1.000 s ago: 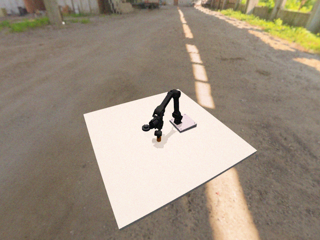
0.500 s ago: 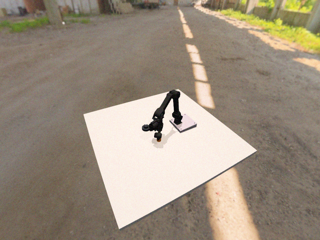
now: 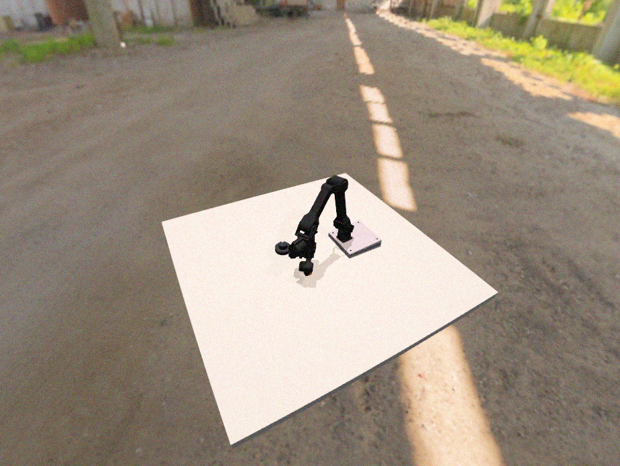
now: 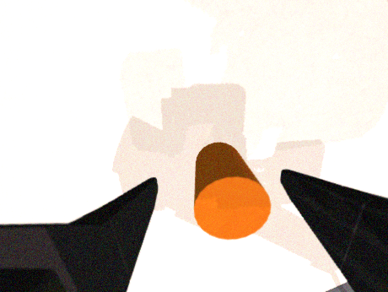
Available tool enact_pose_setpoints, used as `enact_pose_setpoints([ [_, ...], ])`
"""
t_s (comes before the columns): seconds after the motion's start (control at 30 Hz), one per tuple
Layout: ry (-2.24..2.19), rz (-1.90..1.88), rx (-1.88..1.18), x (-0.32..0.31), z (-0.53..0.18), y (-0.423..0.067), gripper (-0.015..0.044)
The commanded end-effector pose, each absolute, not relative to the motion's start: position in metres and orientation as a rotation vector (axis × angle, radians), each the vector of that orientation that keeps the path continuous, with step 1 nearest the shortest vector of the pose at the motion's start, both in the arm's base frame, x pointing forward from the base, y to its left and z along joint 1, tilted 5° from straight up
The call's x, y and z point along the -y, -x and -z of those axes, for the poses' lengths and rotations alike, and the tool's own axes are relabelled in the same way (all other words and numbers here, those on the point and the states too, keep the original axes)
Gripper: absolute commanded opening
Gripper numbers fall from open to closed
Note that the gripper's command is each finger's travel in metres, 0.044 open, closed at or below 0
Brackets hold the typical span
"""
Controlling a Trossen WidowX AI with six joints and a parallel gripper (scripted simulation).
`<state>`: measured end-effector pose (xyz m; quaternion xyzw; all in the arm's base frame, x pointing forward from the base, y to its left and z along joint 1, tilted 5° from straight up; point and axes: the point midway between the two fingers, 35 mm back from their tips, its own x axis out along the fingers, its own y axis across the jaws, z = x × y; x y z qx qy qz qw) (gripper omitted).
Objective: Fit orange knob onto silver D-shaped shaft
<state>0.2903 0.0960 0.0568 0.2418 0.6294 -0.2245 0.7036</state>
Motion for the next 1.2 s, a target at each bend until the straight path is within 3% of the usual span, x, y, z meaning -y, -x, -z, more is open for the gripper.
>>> enact_pose_setpoints([
  [0.0, -0.528, 0.505, -1.406, -0.095, -0.047, -0.290, 0.0440],
  [0.27, -0.528, 0.505, -1.406, -0.094, -0.037, -0.290, 0.0440],
  [0.6, -0.528, 0.505, -1.406, -0.094, -0.037, -0.290, 0.0177],
  [0.83, -0.528, 0.505, -1.406, -0.094, -0.037, -0.290, 0.0131],
  [1.0, -0.528, 0.505, -1.406, -0.095, -0.044, -0.291, 0.0000],
  [1.17, -0.528, 0.505, -1.406, -0.096, -0.059, -0.292, 0.0000],
])
